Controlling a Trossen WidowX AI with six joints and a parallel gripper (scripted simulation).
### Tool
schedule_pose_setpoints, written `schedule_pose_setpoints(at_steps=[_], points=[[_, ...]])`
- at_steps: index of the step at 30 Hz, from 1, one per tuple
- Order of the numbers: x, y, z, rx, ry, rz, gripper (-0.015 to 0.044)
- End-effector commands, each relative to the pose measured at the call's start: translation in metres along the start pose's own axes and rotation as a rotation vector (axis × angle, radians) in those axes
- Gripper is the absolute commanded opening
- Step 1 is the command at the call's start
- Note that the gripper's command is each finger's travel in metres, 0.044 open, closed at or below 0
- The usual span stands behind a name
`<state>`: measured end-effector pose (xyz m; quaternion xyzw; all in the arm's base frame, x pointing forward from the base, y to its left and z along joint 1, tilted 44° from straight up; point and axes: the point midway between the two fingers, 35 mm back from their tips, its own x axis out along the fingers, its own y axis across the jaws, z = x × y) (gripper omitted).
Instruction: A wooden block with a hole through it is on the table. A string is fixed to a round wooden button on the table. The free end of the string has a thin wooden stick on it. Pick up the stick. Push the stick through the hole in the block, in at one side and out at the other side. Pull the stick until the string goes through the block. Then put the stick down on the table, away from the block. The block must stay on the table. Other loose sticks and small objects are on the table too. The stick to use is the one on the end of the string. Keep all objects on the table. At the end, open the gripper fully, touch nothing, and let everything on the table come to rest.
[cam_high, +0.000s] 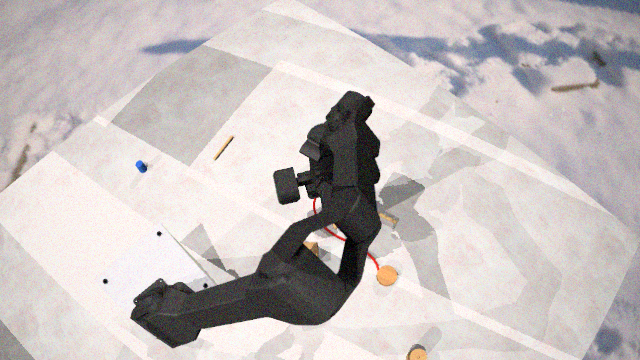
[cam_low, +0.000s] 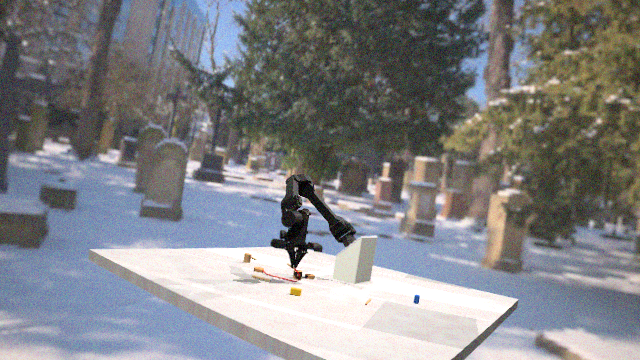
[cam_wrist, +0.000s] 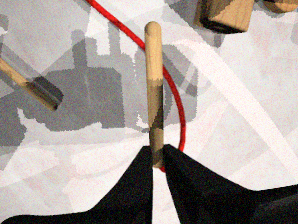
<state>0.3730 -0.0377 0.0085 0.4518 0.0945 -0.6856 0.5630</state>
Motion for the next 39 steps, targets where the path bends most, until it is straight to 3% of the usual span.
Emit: schedule_pose_setpoints(at_steps=[1,39], points=[[-0.001,0.006,0.004,0.141,-0.002,0.005,0.0],[-0.002,0.019,-0.031,0.233,0.001,0.006,0.0]])
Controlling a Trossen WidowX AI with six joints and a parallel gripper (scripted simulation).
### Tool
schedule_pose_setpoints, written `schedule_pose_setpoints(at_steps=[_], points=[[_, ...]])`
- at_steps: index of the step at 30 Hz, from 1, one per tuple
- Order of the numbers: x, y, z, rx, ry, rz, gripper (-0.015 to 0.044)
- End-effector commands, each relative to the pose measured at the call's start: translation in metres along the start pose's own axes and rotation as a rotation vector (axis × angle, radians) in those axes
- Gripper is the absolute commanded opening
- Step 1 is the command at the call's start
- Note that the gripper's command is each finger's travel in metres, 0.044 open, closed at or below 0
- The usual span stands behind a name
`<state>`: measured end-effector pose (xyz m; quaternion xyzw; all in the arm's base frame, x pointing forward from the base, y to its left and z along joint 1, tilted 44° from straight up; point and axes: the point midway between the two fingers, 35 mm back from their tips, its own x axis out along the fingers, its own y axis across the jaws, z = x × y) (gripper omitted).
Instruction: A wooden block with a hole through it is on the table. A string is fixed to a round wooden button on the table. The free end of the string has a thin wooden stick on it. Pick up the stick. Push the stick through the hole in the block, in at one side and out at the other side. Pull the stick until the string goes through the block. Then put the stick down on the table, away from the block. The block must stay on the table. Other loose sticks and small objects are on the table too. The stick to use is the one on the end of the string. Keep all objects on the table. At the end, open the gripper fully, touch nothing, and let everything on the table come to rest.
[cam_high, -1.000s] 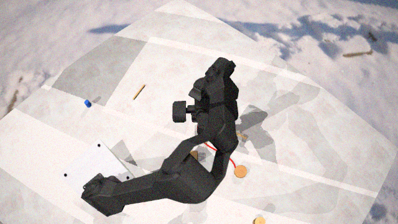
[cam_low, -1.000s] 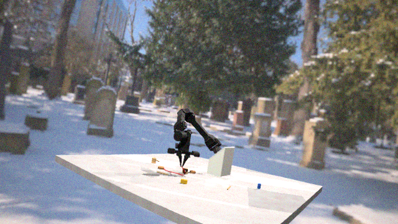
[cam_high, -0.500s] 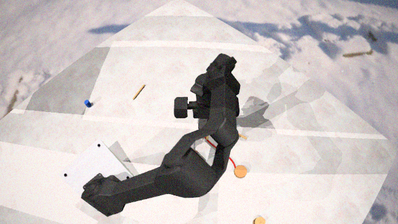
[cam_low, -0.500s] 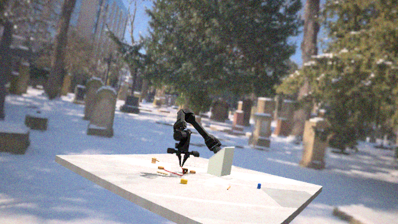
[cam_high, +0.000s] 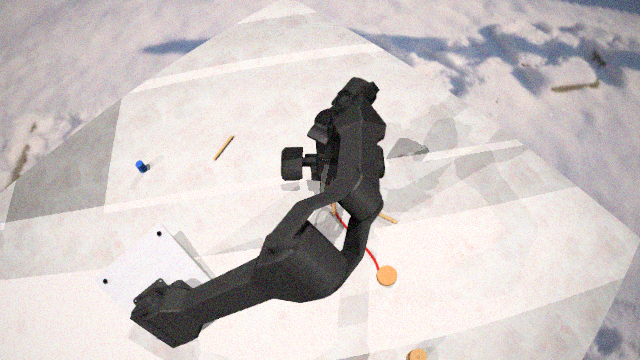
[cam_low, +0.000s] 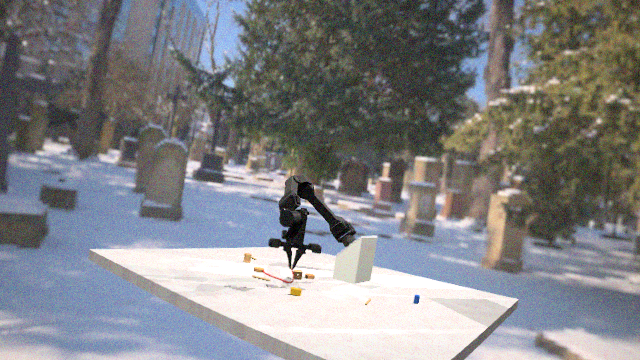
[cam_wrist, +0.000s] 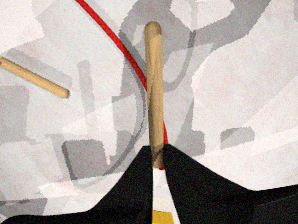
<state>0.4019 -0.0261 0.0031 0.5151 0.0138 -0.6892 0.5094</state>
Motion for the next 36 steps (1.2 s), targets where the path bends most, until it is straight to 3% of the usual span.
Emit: schedule_pose_setpoints(at_steps=[1,36], points=[[0.001,-0.001,-0.007,0.002,-0.002,-0.001,0.0],[0.003,-0.004,-0.042,0.003,0.006,-0.001,0.0]])
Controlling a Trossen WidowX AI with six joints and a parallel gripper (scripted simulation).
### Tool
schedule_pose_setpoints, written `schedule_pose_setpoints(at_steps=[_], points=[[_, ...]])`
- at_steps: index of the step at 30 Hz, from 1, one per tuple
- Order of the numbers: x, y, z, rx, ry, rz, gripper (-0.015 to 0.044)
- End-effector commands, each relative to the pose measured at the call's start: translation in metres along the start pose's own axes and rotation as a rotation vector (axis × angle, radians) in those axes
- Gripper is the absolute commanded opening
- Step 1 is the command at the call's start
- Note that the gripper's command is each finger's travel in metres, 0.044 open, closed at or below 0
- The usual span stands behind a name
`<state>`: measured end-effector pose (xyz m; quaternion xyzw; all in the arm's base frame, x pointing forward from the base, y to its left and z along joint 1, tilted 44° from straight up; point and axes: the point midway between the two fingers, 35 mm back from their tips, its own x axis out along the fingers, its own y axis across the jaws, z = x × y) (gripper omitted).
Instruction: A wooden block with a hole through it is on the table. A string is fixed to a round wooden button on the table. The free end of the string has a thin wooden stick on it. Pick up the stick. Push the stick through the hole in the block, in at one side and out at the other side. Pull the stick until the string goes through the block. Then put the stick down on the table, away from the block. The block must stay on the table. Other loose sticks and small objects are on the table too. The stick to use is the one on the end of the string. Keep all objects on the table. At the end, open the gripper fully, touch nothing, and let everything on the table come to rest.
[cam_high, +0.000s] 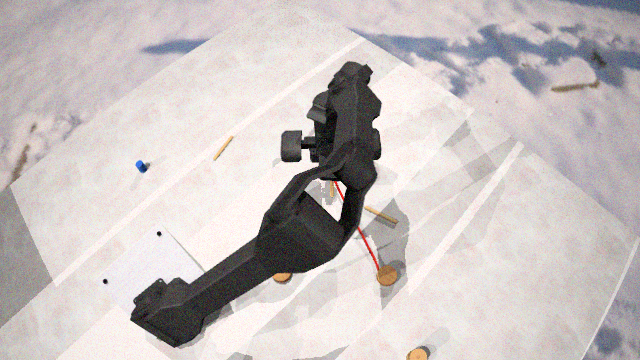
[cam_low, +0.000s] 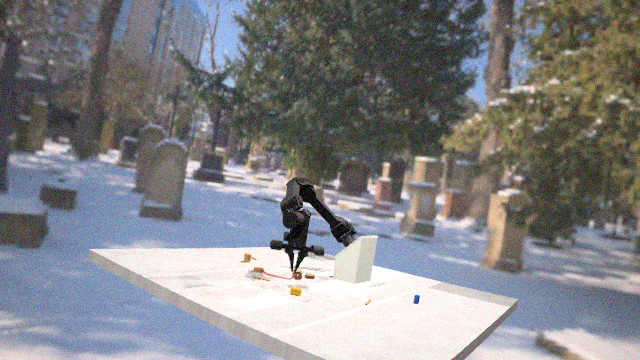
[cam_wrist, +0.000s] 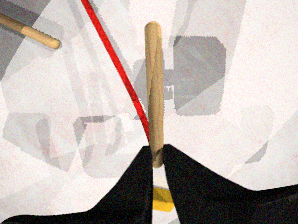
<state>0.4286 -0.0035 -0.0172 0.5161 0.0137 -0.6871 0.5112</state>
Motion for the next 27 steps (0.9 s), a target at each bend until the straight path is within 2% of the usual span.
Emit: schedule_pose_setpoints(at_steps=[1,27], points=[[0.003,-0.003,-0.002,0.004,0.003,-0.006,0.0],[0.025,-0.025,0.009,0.003,0.001,-0.006,0.0]])
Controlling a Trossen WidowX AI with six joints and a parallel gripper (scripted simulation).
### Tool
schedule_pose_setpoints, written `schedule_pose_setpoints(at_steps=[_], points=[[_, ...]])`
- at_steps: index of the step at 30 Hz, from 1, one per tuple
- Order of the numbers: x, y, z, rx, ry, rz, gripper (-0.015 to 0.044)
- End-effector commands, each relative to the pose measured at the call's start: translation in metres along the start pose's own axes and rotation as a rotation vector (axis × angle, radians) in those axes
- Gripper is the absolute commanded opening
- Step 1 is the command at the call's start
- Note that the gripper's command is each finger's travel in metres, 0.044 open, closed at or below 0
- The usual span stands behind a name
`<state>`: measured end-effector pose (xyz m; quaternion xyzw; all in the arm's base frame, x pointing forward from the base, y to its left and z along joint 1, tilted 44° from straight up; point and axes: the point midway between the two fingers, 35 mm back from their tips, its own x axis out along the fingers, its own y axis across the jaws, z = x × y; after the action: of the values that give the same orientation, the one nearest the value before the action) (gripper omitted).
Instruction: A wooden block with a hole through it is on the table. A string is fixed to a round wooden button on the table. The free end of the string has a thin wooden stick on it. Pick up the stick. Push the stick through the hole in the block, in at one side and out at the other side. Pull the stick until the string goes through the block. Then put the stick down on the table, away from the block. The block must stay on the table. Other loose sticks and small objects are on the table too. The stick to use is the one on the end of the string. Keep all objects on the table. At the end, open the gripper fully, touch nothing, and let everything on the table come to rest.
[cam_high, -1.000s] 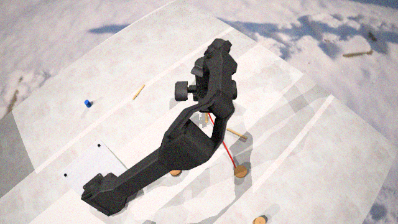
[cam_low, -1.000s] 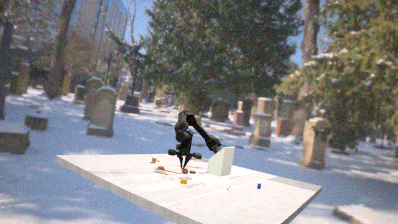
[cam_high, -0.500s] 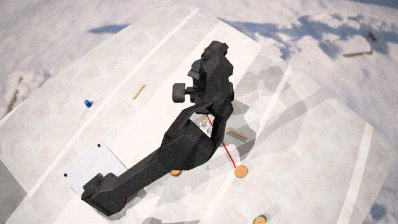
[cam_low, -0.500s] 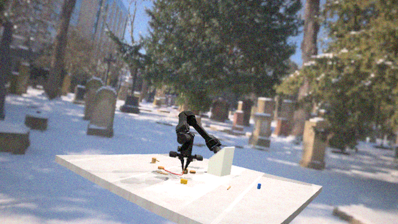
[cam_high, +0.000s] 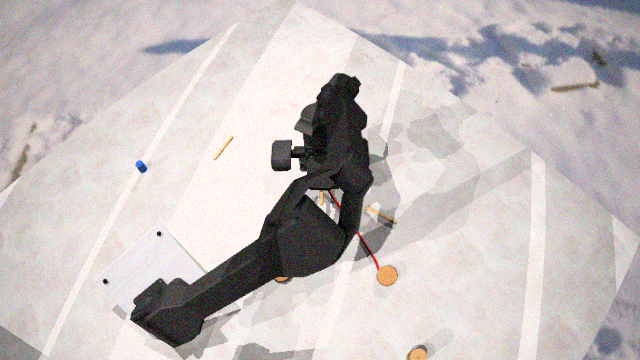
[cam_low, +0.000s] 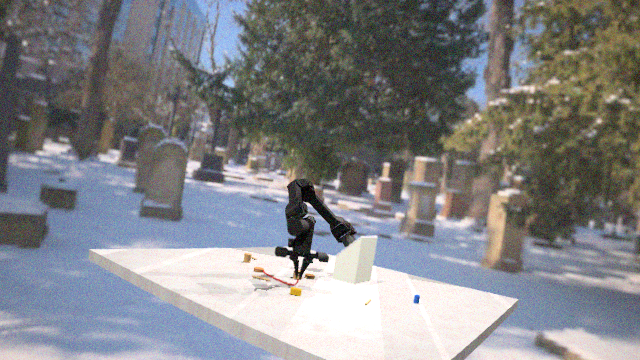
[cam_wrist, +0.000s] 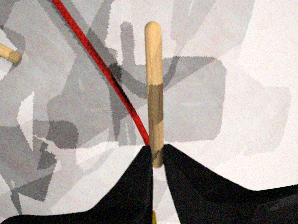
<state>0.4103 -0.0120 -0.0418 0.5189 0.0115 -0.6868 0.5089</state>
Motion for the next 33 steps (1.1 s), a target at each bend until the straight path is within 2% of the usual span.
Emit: schedule_pose_setpoints(at_steps=[1,33], points=[[0.004,-0.004,0.004,-0.005,-0.001,-0.005,0.0],[0.023,-0.025,0.019,-0.006,-0.006,-0.006,0.0]])
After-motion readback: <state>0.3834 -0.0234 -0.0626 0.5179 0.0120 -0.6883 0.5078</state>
